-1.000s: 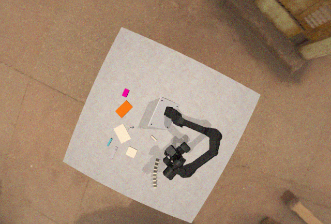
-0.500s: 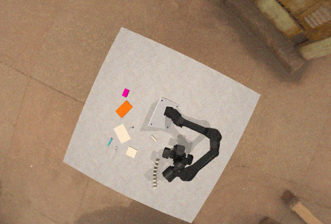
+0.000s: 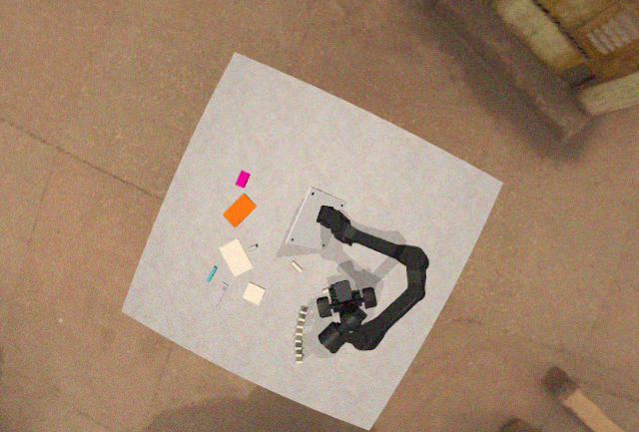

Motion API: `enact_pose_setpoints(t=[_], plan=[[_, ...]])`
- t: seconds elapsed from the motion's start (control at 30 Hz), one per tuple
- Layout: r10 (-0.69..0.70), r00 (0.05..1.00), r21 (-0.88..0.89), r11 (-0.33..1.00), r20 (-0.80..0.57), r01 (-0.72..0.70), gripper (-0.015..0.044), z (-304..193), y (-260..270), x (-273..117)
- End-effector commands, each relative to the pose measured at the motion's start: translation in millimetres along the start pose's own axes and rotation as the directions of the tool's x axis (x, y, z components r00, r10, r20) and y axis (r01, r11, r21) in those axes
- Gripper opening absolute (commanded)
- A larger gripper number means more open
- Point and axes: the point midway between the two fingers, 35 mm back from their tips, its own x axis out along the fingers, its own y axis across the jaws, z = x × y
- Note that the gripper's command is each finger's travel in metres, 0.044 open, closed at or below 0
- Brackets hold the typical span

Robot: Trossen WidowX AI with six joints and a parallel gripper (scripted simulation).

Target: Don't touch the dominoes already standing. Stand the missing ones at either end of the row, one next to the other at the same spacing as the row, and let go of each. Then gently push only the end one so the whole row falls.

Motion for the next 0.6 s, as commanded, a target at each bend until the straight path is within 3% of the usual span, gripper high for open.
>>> enact_pose_setpoints(t=[0.0, 0.13, 0.27, 0.37, 0.57], plan=[[0.001, 1.000, -0.501, 0.866, -0.001, -0.002, 0.0107, -7, -12, -1], [0.002, 1.000, -0.815, 0.580, -0.001, -0.002, 0.0107, -11, -20, -1], [0.001, 1.000, -0.982, 0.189, -0.002, -0.002, 0.0107, -14, -29, -1], [0.000, 1.000, -0.992, -0.130, -0.003, -0.002, 0.0107, -17, -36, -1], [-0.001, 1.000, -0.852, -0.524, -0.004, -0.004, 0.0107, -20, -46, -1]])
